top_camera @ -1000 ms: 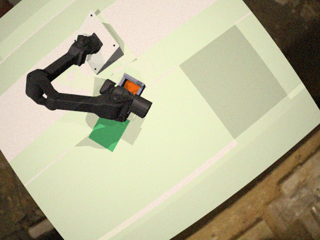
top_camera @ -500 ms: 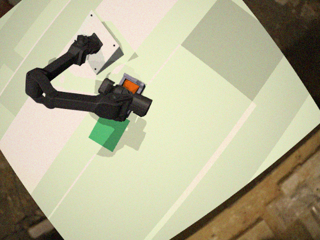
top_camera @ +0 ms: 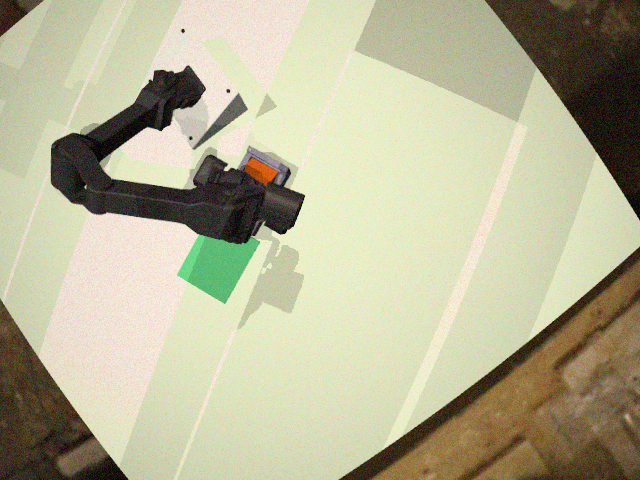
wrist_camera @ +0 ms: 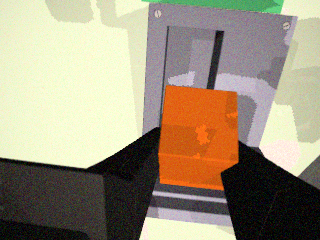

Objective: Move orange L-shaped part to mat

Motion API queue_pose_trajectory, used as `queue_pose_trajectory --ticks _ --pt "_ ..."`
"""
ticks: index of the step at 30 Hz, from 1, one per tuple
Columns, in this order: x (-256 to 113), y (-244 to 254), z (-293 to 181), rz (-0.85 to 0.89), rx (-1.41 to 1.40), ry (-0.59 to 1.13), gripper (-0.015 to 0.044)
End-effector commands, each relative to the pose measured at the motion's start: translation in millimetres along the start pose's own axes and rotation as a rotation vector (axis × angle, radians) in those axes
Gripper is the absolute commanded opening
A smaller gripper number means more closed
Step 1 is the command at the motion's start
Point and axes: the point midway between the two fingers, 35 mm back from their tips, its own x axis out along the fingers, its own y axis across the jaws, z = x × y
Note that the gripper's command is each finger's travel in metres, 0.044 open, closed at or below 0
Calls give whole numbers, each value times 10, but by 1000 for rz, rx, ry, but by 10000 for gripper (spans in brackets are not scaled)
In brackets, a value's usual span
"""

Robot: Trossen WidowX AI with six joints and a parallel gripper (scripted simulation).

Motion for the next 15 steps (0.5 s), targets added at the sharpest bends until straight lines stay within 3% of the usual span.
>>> queue_pose_trajectory --ticks 1,15 --pt "-82 15 -13 7 4 8 0" --pt "-305 14 -12 7 3 9 0"
